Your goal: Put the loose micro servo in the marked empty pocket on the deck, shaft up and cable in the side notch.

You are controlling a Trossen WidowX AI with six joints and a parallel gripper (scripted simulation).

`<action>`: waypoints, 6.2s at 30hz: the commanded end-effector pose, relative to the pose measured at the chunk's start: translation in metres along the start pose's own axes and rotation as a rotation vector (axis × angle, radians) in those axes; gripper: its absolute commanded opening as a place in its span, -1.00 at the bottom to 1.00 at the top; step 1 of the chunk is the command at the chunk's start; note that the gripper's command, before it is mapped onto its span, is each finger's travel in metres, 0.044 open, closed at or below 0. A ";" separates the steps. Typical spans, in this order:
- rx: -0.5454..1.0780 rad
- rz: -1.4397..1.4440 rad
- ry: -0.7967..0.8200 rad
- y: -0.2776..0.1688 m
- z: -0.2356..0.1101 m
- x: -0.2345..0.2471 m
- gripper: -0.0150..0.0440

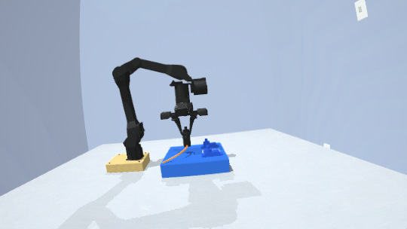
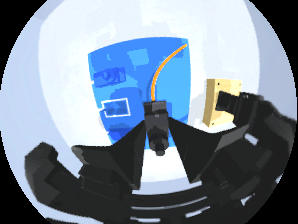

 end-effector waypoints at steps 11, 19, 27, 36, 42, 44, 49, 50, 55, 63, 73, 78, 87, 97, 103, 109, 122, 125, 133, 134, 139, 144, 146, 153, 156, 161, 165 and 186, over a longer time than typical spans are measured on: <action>0.000 -0.458 -0.001 0.000 0.000 -0.001 -0.49; 0.000 -0.733 -0.001 0.000 0.000 -0.001 -0.49; 0.000 -1.008 -0.001 0.000 0.000 -0.001 -0.49; 0.000 -1.318 -0.002 0.000 0.000 -0.001 -0.49; 0.000 -1.519 -0.002 0.000 0.000 -0.001 -0.49; 0.000 -1.541 -0.002 0.000 0.000 -0.001 -0.49; 0.000 -1.541 -0.001 0.000 0.000 0.003 -0.49; 0.000 -1.541 -0.001 0.000 0.000 0.006 -0.49; -0.001 -1.541 0.000 -0.003 -0.001 0.025 -0.49; -0.003 -1.541 0.002 -0.006 -0.001 0.058 -0.49; -0.005 -1.541 0.005 -0.010 -0.002 0.096 -0.49; -0.006 -1.541 0.006 -0.012 -0.002 0.108 -0.49; -0.006 -1.541 0.006 -0.012 0.008 0.108 -0.49; -0.006 -1.541 0.006 -0.011 0.018 0.107 -0.49; -0.006 -1.541 0.006 -0.011 0.018 0.107 -0.49; -0.006 -1.541 0.006 -0.011 0.018 0.106 -0.49; -0.006 -1.541 0.006 -0.011 0.025 0.106 -0.49; -0.006 -1.541 0.006 -0.011 0.027 0.106 -0.49; -0.006 -1.541 0.006 -0.011 0.033 0.106 -0.49; -0.006 -1.541 0.006 -0.011 0.033 0.106 -0.49; -0.006 -1.541 0.006 -0.011 0.037 0.106 -0.49; -0.006 -1.541 0.006 -0.011 0.040 0.106 -0.49; -0.006 -1.541 0.006 -0.011 0.041 0.106 -0.49; -0.006 -1.541 0.006 -0.011 0.046 0.106 -0.49; -0.006 -1.541 0.006 -0.011 0.048 0.106 -0.49; -0.006 -1.541 0.006 -0.011 0.051 0.106 -0.49; -0.006 -1.541 0.006 -0.011 0.054 0.106 -0.49; -0.006 -1.541 0.006 -0.011 0.068 0.106 -0.49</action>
Point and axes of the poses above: the point midway between the two fingers, 35 mm back from their tips, its own z axis out along the fingers, its own x axis across the jaws, y = z × x, the point moved 1 cm from there along -z, back along the fingers, and after that the axes turned 8 degrees about z, right-handed, at the moved point
